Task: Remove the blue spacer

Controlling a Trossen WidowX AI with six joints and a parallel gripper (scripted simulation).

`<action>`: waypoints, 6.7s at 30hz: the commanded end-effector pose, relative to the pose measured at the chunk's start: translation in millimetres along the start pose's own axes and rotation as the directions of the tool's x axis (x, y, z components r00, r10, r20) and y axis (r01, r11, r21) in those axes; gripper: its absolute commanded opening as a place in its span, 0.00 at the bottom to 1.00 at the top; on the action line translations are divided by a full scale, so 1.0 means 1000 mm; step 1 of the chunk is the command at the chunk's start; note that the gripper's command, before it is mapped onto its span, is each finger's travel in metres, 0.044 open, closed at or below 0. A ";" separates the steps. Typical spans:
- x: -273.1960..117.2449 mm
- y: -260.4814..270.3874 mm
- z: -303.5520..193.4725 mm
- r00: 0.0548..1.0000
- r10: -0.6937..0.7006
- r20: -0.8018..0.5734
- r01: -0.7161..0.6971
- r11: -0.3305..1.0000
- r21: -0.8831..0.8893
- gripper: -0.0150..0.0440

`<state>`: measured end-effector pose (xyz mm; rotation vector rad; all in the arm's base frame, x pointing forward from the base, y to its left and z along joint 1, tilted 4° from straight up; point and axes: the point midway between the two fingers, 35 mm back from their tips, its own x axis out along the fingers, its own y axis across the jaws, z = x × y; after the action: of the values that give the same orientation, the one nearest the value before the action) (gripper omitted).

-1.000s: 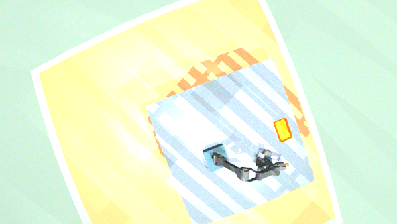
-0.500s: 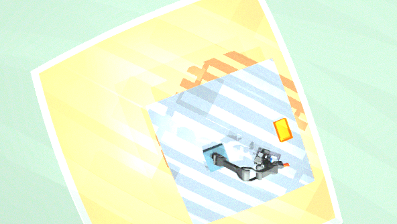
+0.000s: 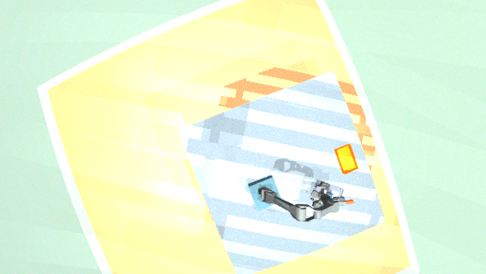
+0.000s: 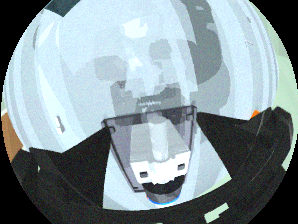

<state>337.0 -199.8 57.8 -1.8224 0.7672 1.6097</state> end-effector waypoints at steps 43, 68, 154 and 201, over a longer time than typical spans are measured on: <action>0.017 0.000 -0.001 1.000 -0.001 -0.002 0.001 1.000 -0.001 0.91; 0.017 0.000 0.003 1.000 0.003 -0.001 -0.003 1.000 -0.006 0.25; 0.018 0.000 0.021 1.000 0.003 0.001 -0.003 1.000 -0.006 0.25; 0.018 0.000 0.026 1.000 0.003 0.001 -0.003 1.000 -0.006 0.25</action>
<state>322.5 -182.0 37.7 -1.8286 0.7653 1.6165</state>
